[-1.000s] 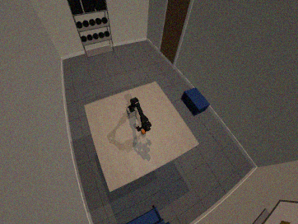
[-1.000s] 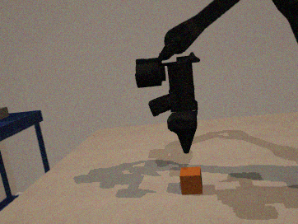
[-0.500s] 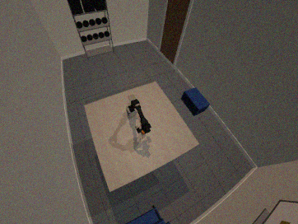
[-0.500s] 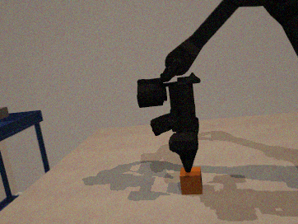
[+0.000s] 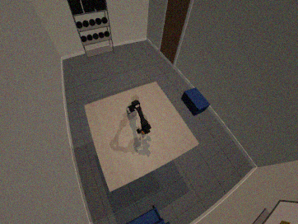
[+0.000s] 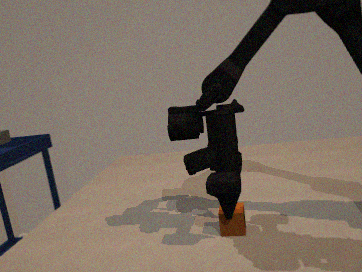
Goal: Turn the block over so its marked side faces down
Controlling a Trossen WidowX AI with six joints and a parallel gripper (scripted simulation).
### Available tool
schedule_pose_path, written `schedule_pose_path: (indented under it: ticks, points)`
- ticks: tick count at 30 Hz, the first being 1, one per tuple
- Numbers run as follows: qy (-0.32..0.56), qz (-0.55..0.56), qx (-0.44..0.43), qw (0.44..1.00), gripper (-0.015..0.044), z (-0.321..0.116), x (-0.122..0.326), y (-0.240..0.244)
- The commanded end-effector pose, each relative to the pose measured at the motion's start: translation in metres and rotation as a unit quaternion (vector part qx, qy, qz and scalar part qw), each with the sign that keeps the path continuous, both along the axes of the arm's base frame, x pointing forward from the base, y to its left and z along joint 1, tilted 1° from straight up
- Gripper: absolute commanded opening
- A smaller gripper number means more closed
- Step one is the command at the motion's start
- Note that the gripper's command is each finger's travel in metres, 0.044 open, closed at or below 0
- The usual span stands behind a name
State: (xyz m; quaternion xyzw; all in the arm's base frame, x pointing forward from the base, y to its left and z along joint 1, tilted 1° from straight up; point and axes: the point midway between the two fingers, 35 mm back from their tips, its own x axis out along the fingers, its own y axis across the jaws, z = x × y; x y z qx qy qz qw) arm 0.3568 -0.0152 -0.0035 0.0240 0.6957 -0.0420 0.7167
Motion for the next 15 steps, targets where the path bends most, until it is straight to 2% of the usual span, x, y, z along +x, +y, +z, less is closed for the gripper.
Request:
schedule_pose_path:
  ticks: [1,9,15]
  points:
    - [0.004,0.0,0.002,1.0,0.044,-0.009,-0.002,0.0]
    - [0.005,0.0,0.002,1.0,0.044,-0.019,-0.002,0.0]
    - [0.005,0.0,0.002,1.0,0.0282,-0.019,-0.002,0.0]
